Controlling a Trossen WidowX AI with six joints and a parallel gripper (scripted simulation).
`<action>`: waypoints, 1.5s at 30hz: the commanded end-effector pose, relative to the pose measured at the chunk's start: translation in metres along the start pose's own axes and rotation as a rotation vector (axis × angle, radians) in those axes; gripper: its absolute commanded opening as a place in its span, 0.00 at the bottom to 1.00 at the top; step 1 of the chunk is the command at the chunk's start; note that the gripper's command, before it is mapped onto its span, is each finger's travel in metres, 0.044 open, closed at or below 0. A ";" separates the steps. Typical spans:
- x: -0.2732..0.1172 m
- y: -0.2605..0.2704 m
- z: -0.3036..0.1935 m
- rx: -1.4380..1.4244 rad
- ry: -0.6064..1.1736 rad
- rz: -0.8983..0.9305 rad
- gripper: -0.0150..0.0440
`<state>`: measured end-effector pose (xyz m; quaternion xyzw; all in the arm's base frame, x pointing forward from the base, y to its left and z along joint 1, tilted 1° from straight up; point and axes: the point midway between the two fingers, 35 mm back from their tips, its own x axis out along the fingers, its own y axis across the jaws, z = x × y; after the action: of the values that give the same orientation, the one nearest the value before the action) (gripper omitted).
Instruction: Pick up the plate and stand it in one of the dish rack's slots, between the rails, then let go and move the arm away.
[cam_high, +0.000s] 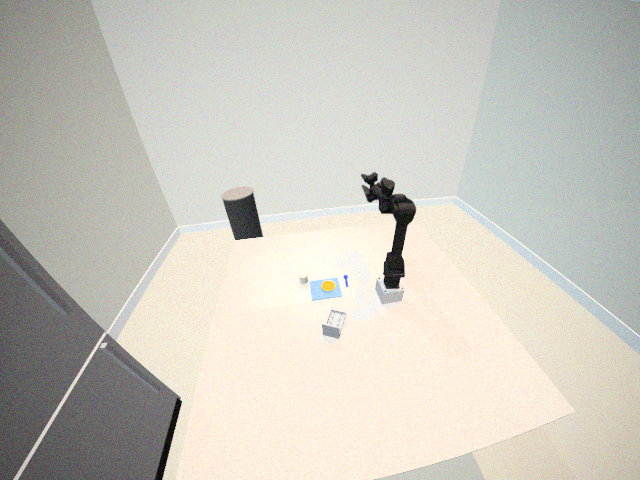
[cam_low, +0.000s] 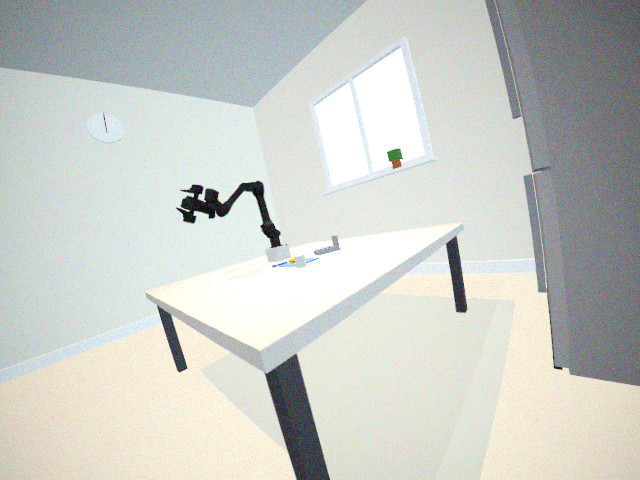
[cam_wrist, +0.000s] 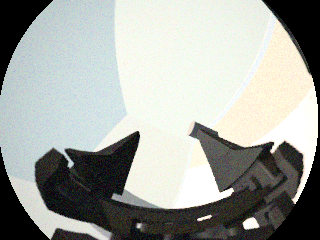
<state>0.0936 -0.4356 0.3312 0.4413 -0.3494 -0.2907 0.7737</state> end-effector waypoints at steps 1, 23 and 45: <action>0.011 -0.012 -0.020 -0.016 0.036 -0.047 0.93; 0.037 -0.046 -0.142 -0.104 0.313 -0.209 0.93; 0.016 -0.073 -0.275 -0.335 0.679 -0.360 0.93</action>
<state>0.3001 -0.3589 0.1834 0.4441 0.0238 -0.3142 0.8387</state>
